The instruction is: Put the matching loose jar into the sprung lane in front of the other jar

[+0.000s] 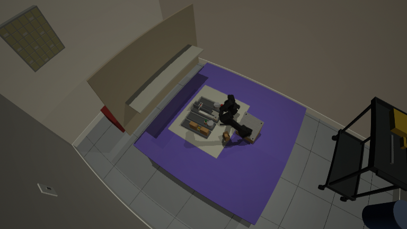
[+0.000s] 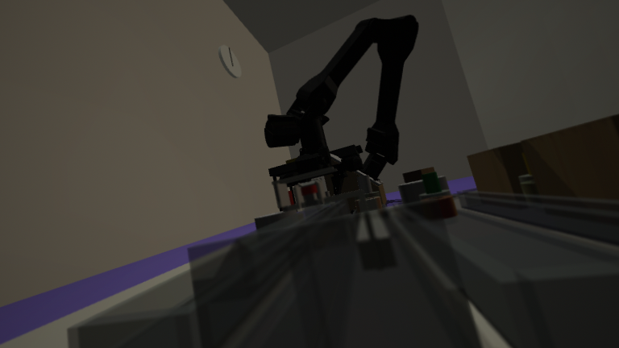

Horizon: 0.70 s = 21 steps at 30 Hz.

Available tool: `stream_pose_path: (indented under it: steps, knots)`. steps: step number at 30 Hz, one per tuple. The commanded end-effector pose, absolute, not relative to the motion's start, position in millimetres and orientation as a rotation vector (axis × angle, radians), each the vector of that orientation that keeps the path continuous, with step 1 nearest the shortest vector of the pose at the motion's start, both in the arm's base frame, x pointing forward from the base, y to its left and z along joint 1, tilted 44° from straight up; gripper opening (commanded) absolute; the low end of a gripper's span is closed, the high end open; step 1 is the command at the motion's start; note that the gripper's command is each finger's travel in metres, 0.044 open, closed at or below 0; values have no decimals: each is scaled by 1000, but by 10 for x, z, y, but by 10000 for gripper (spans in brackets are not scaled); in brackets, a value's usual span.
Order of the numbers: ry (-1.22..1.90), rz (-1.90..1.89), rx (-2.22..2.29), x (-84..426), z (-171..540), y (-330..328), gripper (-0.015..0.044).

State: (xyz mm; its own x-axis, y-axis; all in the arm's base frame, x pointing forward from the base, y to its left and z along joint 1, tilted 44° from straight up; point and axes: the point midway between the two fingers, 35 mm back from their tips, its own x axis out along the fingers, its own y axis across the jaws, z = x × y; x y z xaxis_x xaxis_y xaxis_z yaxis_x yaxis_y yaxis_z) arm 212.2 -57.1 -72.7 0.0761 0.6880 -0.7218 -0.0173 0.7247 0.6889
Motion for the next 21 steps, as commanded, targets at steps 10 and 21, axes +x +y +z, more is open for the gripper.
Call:
stream_pose_path:
  steps: [10,21]
  knots:
    - [1410,570,600,2081,-238,-1013,0]
    - [1411,572,597,2048,105,-1193,0]
